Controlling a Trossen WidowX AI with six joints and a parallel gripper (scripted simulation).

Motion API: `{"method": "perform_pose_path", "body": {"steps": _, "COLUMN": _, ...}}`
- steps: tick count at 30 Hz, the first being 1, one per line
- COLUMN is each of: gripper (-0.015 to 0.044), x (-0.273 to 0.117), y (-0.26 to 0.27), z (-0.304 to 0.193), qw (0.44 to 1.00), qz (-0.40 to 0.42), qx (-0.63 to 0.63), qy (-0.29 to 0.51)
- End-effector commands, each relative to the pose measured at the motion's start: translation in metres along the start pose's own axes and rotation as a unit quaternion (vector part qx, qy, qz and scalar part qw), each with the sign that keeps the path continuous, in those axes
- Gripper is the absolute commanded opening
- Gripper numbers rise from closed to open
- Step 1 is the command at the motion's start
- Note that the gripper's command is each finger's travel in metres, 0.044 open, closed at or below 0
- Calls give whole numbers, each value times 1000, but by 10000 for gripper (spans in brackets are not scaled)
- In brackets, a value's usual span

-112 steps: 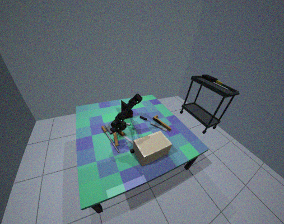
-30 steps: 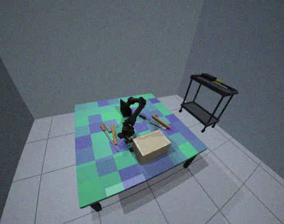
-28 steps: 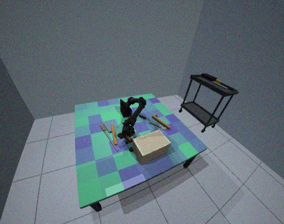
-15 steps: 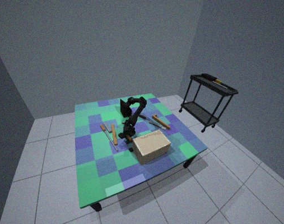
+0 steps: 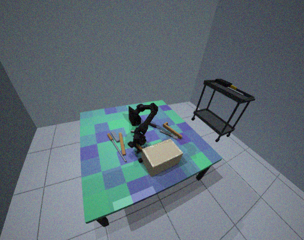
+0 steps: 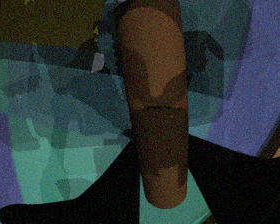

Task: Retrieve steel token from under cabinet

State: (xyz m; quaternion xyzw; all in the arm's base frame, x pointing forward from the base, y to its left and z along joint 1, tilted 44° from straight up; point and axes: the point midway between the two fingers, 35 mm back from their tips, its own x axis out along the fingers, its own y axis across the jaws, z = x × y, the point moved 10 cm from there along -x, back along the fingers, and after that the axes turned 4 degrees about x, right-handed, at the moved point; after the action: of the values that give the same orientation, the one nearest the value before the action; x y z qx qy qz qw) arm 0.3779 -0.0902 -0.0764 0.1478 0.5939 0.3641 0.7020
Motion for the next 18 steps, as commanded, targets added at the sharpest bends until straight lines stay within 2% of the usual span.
{"method": "perform_pose_path", "body": {"steps": 1, "gripper": 0, "x": 1, "y": 6, "z": 1, "qw": 1000, "qz": 4, "qx": -2, "qy": -2}}
{"method": "perform_pose_path", "body": {"steps": 18, "gripper": 0, "x": 1, "y": 25, "z": -1, "qw": 1000, "qz": 5, "qx": -1, "qy": -2}}
